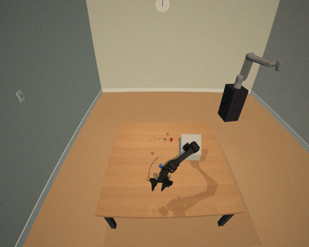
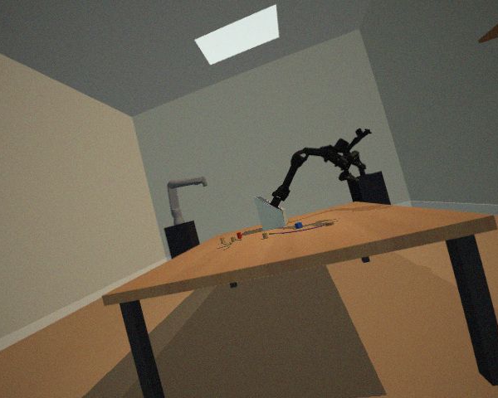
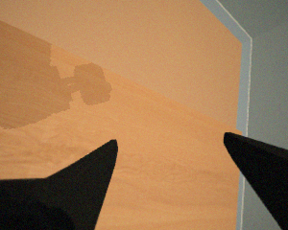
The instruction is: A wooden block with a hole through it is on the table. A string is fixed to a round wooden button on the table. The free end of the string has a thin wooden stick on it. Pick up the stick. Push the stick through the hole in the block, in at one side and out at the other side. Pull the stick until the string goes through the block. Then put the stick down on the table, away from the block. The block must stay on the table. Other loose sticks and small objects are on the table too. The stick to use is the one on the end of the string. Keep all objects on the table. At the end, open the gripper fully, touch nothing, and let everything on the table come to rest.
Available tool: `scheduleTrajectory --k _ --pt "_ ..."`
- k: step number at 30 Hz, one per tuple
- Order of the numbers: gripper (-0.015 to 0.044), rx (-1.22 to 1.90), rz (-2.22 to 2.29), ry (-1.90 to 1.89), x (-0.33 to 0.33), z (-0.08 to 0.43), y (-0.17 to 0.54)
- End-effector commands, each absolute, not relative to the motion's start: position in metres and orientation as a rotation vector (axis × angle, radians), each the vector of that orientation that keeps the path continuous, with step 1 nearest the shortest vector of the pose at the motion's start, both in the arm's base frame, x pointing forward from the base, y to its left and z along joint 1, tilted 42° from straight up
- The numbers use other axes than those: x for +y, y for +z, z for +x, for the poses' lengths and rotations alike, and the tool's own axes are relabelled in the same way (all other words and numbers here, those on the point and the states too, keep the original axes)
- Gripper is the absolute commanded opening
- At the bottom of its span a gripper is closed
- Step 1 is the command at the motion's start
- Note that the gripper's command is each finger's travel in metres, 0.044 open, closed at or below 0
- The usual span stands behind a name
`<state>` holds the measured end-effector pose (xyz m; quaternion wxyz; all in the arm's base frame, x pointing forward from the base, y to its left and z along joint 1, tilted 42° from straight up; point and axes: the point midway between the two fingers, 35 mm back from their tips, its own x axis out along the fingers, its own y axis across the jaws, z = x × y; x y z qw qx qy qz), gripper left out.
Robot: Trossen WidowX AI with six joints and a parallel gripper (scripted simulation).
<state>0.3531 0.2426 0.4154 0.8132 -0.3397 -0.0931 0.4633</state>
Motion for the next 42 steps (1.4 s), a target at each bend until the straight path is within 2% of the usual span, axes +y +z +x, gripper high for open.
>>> scheduleTrajectory --k 1,11,21,39,42 --pt "0.044 -0.082 -0.824 1.013 0.222 0.375 0.354" --pt "0.044 0.202 -0.994 1.156 0.145 0.384 0.196" --pt "0.044 0.385 -0.963 1.384 0.074 0.319 0.07" --pt "0.044 0.39 -0.958 1.394 0.071 0.315 0.065" --pt "0.0361 0.39 -0.958 1.394 0.071 0.315 0.065"
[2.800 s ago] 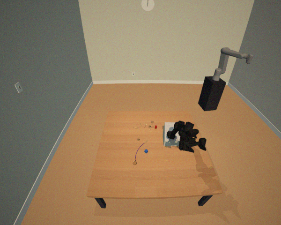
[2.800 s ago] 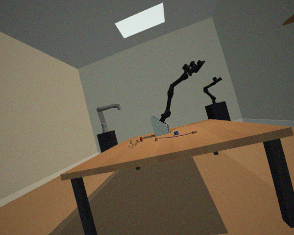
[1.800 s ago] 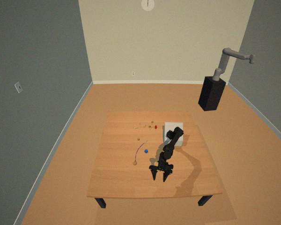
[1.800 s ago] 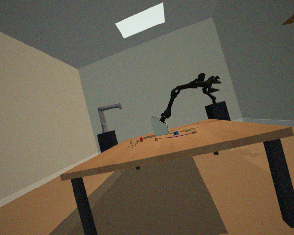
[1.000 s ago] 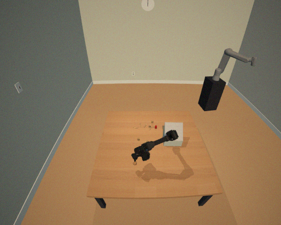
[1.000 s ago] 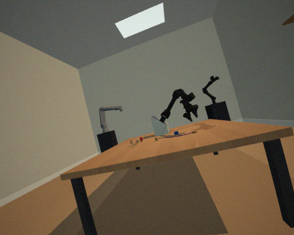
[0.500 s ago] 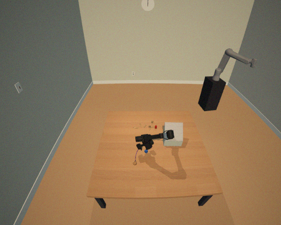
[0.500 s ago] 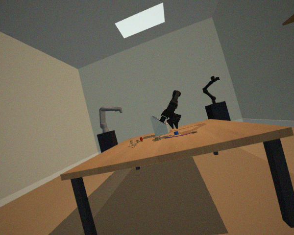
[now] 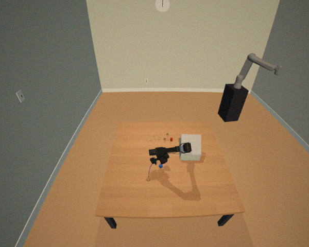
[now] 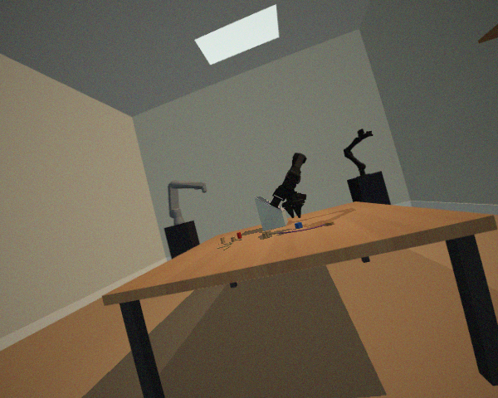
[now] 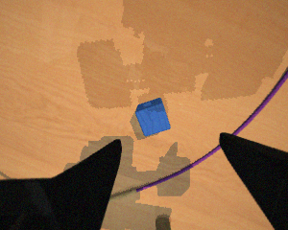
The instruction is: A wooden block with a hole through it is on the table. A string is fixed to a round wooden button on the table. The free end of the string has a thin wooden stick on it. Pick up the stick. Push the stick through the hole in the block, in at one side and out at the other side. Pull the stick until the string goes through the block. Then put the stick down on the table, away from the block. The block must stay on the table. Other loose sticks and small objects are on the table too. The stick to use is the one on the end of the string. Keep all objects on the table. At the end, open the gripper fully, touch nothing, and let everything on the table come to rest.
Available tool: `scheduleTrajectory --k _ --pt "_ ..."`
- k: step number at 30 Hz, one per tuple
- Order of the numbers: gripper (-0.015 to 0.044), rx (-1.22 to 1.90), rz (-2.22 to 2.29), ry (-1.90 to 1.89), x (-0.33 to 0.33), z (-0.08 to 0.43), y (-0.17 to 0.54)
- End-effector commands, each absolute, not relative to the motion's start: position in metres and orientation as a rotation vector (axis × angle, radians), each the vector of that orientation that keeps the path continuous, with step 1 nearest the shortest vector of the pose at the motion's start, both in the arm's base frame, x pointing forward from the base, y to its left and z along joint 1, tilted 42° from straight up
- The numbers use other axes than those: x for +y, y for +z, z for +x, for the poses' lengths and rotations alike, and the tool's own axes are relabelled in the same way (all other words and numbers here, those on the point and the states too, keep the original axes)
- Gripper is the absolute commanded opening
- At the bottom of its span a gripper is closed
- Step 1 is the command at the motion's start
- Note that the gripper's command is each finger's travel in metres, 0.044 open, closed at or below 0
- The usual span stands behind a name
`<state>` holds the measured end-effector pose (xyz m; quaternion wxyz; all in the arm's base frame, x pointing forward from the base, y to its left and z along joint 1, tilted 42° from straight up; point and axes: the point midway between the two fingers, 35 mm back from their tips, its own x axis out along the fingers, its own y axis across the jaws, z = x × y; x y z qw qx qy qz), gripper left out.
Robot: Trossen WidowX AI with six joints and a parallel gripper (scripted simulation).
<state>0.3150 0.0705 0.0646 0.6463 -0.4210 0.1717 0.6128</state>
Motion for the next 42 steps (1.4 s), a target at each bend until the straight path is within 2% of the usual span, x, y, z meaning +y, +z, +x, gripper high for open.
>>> scheduleTrajectory --k 1,5,14,23,40,42 --pt "0.0335 0.39 -0.958 1.394 0.0706 0.3151 0.0647" --pt "0.0238 0.39 -0.958 1.394 0.0706 0.3151 0.0647" --pt "0.0238 0.391 -0.958 1.394 0.0705 0.315 0.0646" --pt "0.0002 0.391 -0.958 1.394 0.0705 0.315 0.0646" --pt "0.0 0.391 -0.958 1.394 0.0705 0.315 0.0646" --pt "0.0053 0.391 -0.958 1.394 0.0705 0.315 0.0646"
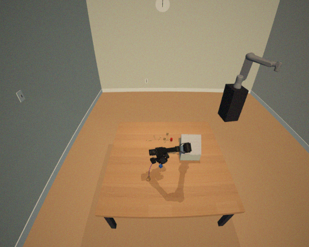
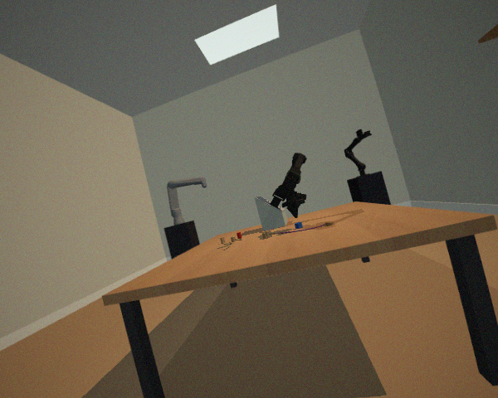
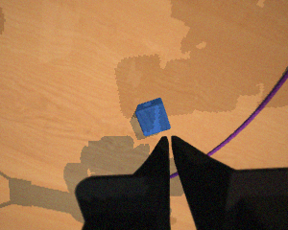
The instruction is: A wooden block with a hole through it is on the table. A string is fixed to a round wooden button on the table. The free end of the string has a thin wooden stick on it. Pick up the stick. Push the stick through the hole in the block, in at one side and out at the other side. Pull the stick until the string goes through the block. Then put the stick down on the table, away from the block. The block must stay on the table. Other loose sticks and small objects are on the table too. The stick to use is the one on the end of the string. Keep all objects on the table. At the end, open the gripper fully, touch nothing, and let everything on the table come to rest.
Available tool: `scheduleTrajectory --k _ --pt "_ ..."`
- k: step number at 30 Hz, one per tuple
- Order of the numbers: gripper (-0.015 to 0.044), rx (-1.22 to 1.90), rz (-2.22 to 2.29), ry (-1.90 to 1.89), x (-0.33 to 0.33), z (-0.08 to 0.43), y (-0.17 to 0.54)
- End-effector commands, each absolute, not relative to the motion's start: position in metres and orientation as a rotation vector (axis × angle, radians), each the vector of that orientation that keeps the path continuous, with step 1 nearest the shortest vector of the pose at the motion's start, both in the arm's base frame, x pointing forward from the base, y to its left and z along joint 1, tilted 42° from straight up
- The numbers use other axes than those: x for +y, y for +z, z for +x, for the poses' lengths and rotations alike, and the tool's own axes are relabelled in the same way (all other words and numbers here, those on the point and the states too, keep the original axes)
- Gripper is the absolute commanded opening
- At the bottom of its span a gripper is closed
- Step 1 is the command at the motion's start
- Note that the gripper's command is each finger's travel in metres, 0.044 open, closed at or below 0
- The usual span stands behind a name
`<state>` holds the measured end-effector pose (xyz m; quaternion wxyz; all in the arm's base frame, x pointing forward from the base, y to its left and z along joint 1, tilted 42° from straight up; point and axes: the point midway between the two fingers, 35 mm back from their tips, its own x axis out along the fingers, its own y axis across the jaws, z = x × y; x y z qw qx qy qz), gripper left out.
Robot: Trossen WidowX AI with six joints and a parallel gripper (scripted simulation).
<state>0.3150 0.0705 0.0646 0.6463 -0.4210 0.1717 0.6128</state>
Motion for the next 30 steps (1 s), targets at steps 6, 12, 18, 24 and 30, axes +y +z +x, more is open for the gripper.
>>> scheduleTrajectory --k 6,12,18,24,30 --pt "0.021 0.391 -0.958 1.394 0.0705 0.315 0.0646" --pt "0.0159 0.391 -0.958 1.394 0.0705 0.315 0.0646" --pt "0.0002 0.391 -0.958 1.394 0.0705 0.315 0.0646" --pt "0.0 0.391 -0.958 1.394 0.0705 0.315 0.0646" --pt "0.0 0.391 -0.958 1.394 0.0705 0.315 0.0646"
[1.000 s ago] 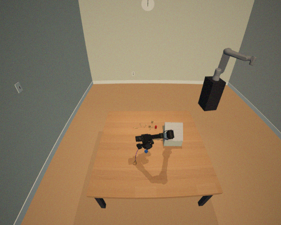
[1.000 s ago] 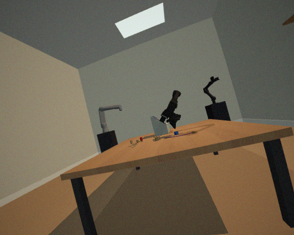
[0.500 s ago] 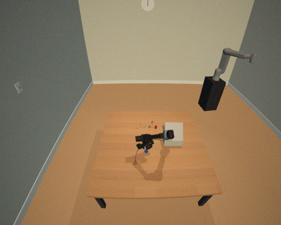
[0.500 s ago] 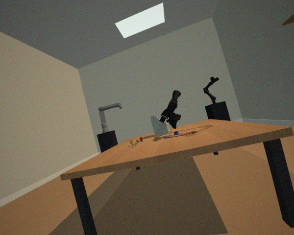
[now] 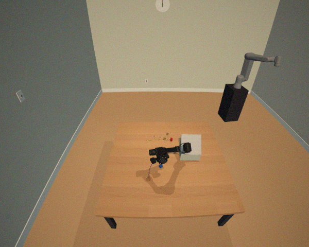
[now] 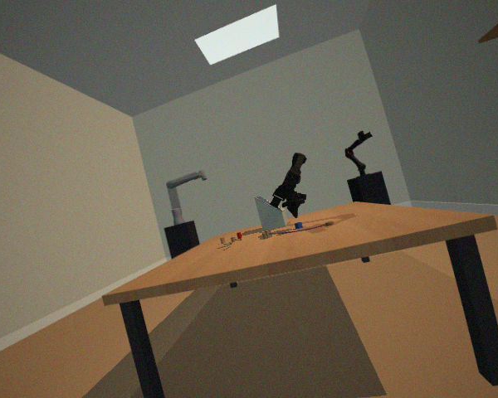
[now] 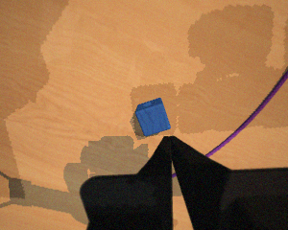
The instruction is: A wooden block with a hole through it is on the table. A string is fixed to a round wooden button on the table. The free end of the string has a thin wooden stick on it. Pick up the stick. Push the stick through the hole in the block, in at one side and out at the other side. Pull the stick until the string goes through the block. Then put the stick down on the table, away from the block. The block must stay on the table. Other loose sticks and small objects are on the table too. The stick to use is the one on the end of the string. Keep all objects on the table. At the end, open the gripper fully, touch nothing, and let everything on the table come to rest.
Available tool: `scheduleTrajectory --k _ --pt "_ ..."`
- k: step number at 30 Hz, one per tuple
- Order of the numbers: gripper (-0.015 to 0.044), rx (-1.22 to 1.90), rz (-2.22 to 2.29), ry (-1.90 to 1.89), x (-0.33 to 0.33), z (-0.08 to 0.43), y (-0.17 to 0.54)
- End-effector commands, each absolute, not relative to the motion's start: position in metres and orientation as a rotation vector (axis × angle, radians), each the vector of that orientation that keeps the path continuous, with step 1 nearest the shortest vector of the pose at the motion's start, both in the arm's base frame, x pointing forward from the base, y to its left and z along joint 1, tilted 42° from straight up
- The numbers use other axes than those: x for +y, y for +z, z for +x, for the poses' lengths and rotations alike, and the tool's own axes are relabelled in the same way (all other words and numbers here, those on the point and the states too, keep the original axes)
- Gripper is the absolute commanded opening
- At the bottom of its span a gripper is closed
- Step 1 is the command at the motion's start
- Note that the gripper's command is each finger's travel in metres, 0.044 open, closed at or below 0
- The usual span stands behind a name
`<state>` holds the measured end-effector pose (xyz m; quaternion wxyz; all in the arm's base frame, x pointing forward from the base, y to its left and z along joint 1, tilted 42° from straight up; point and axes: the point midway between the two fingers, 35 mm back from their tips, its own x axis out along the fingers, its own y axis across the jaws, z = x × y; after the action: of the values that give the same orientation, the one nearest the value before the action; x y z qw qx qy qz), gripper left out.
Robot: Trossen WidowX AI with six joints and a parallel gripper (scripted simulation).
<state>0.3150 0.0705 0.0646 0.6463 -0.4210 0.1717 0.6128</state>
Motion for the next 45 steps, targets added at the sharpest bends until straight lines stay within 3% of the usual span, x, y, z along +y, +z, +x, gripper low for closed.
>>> scheduleTrajectory --k 1,18,31,45 --pt "0.0 0.391 -0.958 1.394 0.071 0.315 0.065" --pt "0.044 1.275 0.468 0.577 0.029 0.316 0.028" --pt "0.044 1.518 1.344 -0.173 0.003 0.312 0.005" --pt "0.044 1.476 2.081 -1.01 -0.019 0.305 -0.016"
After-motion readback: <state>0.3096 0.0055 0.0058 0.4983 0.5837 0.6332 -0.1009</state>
